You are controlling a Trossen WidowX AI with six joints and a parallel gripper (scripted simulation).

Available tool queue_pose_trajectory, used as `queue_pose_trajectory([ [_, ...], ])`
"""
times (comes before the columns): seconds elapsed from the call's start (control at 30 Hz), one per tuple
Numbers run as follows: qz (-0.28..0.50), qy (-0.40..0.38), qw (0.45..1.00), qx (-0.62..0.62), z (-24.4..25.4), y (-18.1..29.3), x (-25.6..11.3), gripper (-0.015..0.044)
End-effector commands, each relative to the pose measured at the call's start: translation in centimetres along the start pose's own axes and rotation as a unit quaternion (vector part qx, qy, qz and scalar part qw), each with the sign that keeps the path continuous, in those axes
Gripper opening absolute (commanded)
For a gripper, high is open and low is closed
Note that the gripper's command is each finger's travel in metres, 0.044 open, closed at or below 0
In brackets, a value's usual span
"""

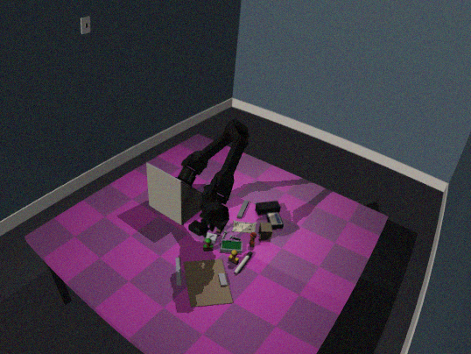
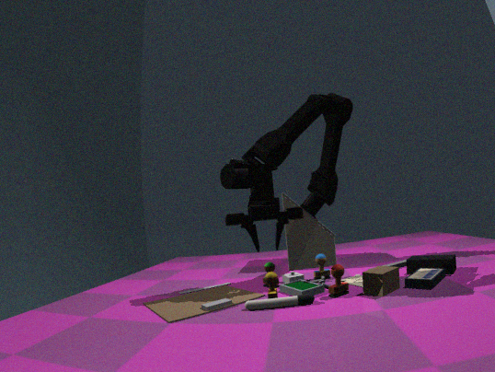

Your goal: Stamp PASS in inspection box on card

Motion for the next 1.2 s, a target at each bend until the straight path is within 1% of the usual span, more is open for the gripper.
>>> queue_pose_trajectory([
  [0.0, 0.002, -0.001, 1.000, 0.000, 0.0, 0.0, 0.6, 0.0211],
  [1.17, 0.002, -0.003, 1.000, 0.000, 0.2, -0.2, 6.4, 0.0211],
])
Point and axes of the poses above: the point midway between the two fingers, 35 mm back from their tips, its own x axis out along the fingers, its own z axis across the jaws, y = z × x, the point moved 2 cm from there along -x, back along the fingers, and after that the axes turned 4 degrees about x, right-handed, at the moved point
